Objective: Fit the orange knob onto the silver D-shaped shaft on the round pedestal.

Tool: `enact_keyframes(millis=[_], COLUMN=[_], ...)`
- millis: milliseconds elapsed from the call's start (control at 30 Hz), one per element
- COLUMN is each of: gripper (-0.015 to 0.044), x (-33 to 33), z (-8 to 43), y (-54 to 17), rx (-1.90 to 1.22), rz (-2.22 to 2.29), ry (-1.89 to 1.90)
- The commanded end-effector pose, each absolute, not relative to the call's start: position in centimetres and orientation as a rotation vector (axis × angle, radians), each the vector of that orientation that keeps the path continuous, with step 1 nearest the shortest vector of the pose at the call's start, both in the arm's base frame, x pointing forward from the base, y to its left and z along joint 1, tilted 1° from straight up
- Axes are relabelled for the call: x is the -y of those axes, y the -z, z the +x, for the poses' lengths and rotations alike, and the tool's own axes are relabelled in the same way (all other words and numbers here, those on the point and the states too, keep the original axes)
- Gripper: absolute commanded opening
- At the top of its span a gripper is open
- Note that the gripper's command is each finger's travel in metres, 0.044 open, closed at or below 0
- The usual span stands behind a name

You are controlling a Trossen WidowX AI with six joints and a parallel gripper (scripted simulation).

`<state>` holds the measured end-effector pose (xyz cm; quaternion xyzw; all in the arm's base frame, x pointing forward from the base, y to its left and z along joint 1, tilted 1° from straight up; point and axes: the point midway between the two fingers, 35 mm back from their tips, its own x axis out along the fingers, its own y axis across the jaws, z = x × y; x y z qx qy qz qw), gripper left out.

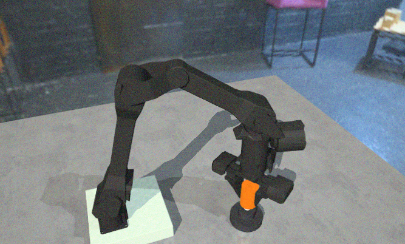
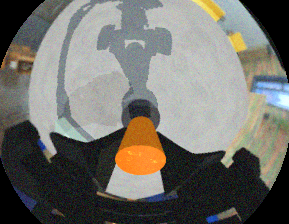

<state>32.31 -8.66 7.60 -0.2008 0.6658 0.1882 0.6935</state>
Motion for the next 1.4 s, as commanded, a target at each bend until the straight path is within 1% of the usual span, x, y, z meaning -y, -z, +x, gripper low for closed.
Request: enact_keyframes(millis=[0,1367], gripper=[0.0,0.0], x=[8.61,8.63], z=[32.26,32.31], y=[-7.88,-7.57], rx=[-1.486,-1.472], rz=[-0.436,-0.506], ry=[-0.411,-0.478])
